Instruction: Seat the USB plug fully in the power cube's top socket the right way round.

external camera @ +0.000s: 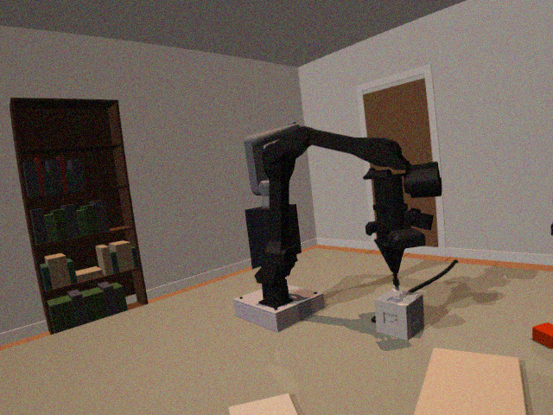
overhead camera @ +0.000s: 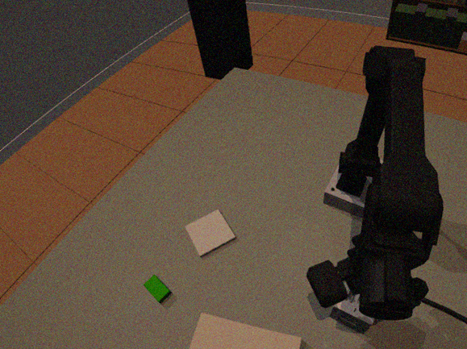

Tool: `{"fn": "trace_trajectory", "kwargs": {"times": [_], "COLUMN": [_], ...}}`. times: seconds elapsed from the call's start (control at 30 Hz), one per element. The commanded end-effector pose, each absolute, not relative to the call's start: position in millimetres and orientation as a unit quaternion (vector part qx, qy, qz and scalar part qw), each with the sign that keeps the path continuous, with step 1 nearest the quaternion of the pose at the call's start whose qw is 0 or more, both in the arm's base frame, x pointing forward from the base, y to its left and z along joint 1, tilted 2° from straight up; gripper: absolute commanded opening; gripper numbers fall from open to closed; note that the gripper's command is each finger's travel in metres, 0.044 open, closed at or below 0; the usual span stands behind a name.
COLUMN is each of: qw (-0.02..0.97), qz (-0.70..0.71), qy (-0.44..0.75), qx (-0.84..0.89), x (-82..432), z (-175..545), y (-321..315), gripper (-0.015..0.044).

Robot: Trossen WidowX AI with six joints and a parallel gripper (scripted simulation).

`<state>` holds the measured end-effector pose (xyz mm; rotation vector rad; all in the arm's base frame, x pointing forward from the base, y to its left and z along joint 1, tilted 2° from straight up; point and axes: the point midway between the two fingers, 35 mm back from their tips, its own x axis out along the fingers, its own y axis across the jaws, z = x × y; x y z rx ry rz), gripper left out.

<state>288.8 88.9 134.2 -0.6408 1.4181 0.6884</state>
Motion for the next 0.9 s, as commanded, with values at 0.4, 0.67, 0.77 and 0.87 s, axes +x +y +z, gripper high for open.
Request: {"fn": "trace_trajectory", "kwargs": {"times": [0.4,0.67,0.77,0.87], "qw": [0.587,0.549,0.549,0.549], "qz": [0.427,0.472,0.472,0.472], "qy": [0.550,0.512,0.512,0.512], "qx": [-0.413,-0.461,-0.461,-0.461], "x": [288.9,288.9,288.9,288.9], "z": [133.9,133.9,133.9,133.9], "y": [89.0,89.0,89.0,89.0], "gripper": [0.0000,0.0000,0.0000,0.0000]}}
